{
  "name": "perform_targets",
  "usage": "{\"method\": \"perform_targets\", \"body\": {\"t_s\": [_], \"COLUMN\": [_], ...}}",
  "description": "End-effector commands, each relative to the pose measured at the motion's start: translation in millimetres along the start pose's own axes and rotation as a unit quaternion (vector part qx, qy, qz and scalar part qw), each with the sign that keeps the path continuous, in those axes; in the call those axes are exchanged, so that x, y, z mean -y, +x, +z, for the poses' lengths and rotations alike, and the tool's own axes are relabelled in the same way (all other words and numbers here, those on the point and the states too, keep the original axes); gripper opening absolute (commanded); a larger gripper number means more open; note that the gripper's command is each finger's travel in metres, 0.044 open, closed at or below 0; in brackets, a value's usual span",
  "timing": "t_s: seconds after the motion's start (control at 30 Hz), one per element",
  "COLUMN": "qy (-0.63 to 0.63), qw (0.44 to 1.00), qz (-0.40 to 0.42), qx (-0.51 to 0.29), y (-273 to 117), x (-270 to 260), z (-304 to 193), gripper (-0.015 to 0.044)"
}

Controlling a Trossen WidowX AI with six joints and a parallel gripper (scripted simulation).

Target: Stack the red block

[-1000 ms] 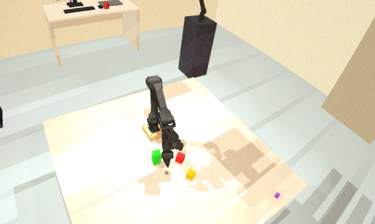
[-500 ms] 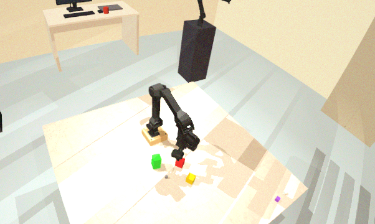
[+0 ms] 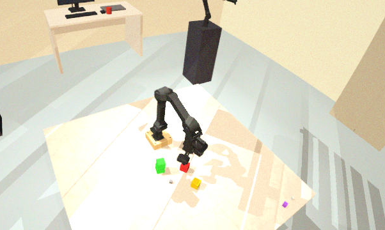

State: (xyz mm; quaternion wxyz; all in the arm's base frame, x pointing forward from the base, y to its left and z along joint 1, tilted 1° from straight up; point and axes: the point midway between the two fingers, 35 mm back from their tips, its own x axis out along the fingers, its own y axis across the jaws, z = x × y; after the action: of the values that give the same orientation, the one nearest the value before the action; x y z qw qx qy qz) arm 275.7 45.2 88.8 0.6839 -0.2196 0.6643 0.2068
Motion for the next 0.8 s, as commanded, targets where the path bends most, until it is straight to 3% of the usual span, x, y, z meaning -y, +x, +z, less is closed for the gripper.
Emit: {"method": "perform_targets", "body": {"t_s": [0.0, 0.77], "qy": [0.002, 0.002], "qw": [1.0, 1.0], "qz": [0.005, 0.006], "qx": [-0.006, -0.007], "y": [29, 64], "x": [-2, -4], "z": [-3, -4], "gripper": [0.044, 0.044]}}
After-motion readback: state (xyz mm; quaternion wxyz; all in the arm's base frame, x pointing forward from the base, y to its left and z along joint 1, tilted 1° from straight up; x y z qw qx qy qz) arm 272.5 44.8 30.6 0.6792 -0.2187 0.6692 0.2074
